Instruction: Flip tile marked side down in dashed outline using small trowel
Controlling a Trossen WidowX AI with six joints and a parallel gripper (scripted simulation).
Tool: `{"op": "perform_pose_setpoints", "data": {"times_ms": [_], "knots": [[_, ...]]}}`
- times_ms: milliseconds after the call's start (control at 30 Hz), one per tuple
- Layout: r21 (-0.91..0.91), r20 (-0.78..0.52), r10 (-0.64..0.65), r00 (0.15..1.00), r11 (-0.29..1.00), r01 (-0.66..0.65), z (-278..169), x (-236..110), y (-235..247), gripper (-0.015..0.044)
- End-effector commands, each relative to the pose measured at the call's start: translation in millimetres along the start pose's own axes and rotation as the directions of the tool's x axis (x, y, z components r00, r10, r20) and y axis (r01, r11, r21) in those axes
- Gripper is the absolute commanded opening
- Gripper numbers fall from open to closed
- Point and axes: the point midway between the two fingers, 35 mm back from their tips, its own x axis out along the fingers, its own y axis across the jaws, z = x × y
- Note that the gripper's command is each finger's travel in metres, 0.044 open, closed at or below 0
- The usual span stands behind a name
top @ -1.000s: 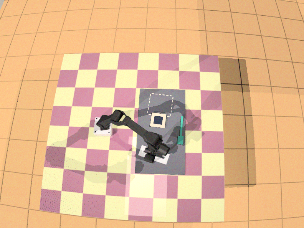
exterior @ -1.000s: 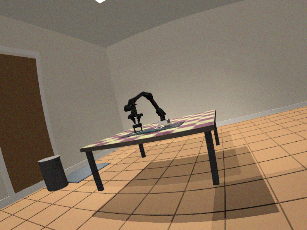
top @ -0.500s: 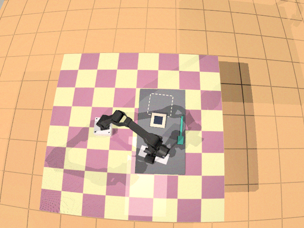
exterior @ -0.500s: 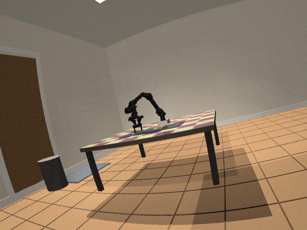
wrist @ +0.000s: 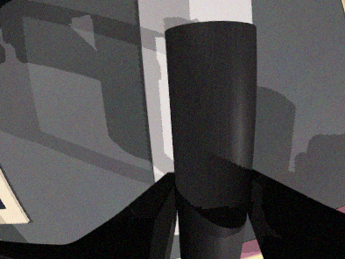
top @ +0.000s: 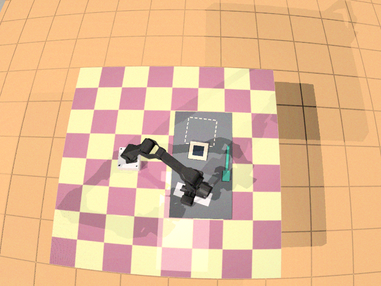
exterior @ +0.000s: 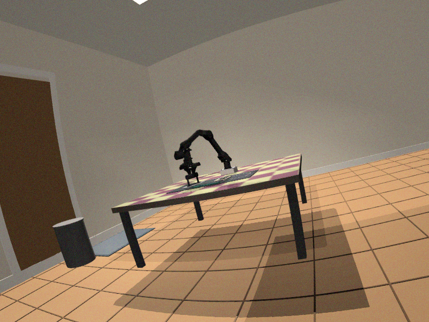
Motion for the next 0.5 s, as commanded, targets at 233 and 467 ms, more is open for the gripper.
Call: {"op": "perform_pose_setpoints", "data": {"times_ms": [233, 467], "knots": [[-0.001, 0.002, 0.005, 1.0, 1.0, -0.005, 0.6, 0.3, 2.0, 0.013], [0.019, 0.002, 0.005, 1.0, 1.0, -0.005, 0.6, 0.3, 2.0, 0.013]]}}
